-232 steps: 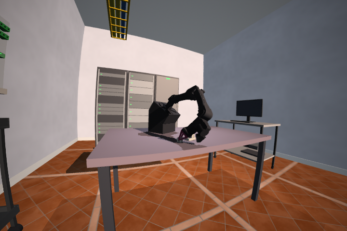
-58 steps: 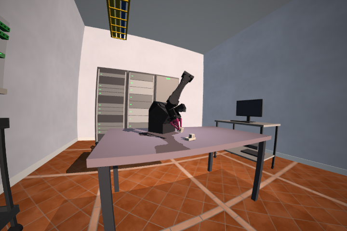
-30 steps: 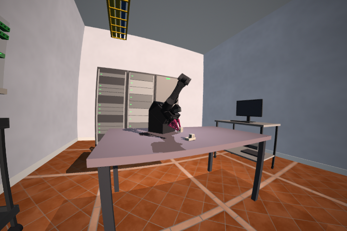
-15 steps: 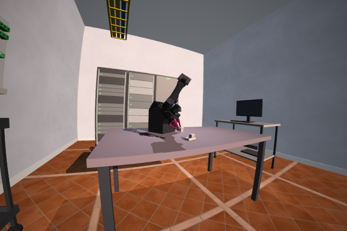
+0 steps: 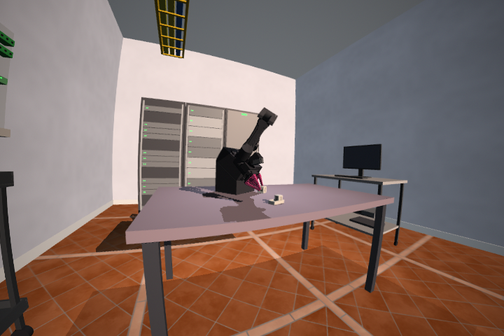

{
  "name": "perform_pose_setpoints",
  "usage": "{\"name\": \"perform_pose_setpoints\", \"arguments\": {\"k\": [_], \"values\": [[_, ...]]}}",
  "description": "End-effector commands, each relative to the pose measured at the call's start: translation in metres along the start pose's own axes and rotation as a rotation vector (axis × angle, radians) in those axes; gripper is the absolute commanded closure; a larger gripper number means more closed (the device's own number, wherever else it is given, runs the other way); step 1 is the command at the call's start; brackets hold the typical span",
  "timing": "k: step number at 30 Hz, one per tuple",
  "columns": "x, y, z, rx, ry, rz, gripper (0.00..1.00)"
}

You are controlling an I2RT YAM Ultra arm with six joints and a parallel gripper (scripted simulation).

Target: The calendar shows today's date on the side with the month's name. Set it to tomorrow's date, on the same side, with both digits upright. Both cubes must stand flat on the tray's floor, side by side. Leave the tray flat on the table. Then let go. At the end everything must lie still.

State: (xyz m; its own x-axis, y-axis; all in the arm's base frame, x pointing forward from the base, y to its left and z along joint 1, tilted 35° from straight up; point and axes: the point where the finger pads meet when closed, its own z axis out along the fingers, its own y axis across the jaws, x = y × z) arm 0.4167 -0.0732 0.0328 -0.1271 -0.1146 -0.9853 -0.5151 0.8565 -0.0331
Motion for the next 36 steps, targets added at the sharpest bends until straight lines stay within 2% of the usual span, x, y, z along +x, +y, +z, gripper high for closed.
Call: {"name": "perform_pose_setpoints", "arguments": {"k": [1,8,9,11,23,25,26,29,36], "values": [[0.003,-0.005,0.005,0.006,-0.004,-0.004,0.73],[0.009,-0.005,0.01,0.008,-0.004,-0.003,0.73],[0.015,-0.002,0.007,0.011,0.007,0.018,0.73],[0.012,-0.004,0.014,0.004,-0.005,-0.004,0.73],[0.027,-0.003,0.029,0.004,-0.005,-0.003,0.73],[0.027,-0.003,0.029,0.004,-0.005,-0.003,0.73],[0.033,-0.006,0.023,0.021,0.003,0.014,0.73],[0.032,-0.003,0.034,0.004,-0.006,-0.003,0.73],[0.038,-0.005,0.039,0.009,-0.006,-0.002,0.73]]}}
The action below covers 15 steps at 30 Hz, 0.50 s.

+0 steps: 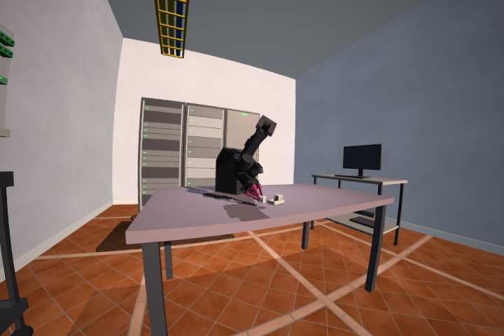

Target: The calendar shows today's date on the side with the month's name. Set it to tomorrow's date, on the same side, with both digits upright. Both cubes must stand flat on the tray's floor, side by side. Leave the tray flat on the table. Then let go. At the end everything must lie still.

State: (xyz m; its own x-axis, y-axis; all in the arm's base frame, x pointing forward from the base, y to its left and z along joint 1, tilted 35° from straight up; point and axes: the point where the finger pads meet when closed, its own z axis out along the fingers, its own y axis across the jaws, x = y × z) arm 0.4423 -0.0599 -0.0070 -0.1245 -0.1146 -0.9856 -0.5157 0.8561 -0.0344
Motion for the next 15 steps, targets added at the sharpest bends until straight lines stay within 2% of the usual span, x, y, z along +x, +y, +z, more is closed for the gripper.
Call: {"name": "perform_pose_setpoints", "arguments": {"k": [1,15], "values": [[0.0045,-0.0029,0.0051,0.006,-0.003,0.0,0.73],[0.0115,-0.0003,0.0062,0.002,0.007,0.015,0.73]]}}
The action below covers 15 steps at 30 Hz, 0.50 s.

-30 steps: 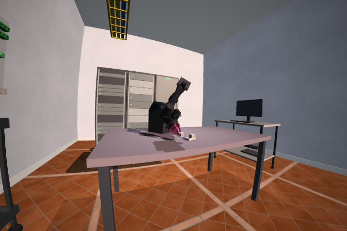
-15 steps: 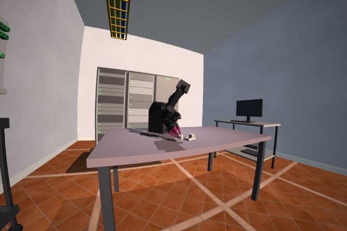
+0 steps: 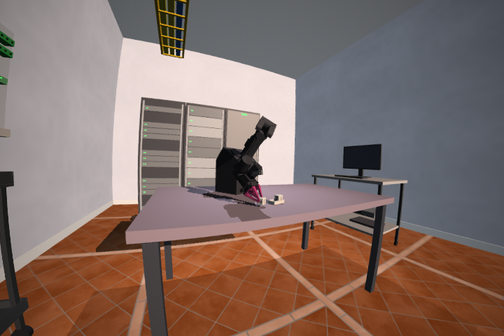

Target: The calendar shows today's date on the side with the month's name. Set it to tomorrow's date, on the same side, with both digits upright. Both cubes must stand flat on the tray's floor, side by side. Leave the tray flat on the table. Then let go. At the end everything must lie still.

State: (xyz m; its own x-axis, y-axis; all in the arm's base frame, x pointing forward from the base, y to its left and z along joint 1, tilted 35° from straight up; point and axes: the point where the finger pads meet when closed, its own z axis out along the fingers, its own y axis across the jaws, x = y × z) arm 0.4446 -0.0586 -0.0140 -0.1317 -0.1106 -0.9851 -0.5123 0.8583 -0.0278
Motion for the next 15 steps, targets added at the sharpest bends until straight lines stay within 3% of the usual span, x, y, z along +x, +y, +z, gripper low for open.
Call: {"name": "perform_pose_setpoints", "arguments": {"k": [1,15], "values": [[0.0049,-0.0005,0.0026,-0.001,0.002,0.007,0.73],[0.0052,-0.0018,0.0016,0.003,0.002,0.008,0.73]]}}
